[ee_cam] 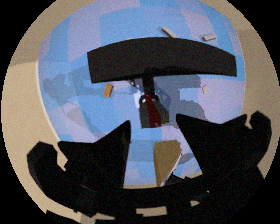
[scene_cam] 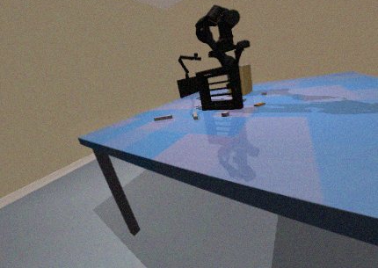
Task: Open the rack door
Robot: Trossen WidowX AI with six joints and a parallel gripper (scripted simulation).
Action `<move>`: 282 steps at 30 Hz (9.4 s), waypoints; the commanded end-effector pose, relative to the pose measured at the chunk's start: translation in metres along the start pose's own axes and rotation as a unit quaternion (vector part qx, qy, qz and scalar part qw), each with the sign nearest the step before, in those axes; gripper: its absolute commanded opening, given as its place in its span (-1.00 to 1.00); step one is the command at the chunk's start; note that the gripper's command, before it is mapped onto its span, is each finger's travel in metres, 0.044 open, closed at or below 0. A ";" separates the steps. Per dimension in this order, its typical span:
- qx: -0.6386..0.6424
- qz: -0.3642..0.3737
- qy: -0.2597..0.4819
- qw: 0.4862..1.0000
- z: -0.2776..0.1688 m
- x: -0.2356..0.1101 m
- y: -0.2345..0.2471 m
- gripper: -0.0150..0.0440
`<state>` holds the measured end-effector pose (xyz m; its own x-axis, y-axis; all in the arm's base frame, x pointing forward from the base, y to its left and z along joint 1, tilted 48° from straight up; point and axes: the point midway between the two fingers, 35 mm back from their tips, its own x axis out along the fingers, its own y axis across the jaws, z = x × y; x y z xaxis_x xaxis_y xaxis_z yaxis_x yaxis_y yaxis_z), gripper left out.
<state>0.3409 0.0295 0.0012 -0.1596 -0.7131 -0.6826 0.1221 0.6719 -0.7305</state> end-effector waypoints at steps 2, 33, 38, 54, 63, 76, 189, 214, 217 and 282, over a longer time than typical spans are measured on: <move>-0.002 -0.002 -0.002 1.000 0.000 0.009 -0.001 0.52; -0.002 -0.004 -0.002 1.000 -0.002 0.045 -0.002 -0.10; -0.002 -0.004 -0.002 1.000 -0.002 0.045 -0.002 -0.21; -0.087 -0.004 -0.001 0.996 -0.002 0.045 -0.002 -0.40; -0.304 -0.004 0.000 0.953 -0.002 0.045 -0.002 -0.40; -0.589 -0.004 0.001 0.808 -0.002 0.045 -0.002 -0.40; 0.765 -0.001 -0.004 0.644 -0.002 0.045 -0.002 0.52; 0.765 -0.001 -0.004 0.644 -0.002 0.045 -0.002 -0.40; 0.765 -0.001 -0.004 0.644 -0.002 0.045 -0.002 -0.40; 0.253 -0.006 -0.001 0.968 -0.072 0.045 -0.084 -0.40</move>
<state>0.2554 -0.0413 0.0285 -0.1662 -0.7174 -0.6765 0.6342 0.4476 -0.6304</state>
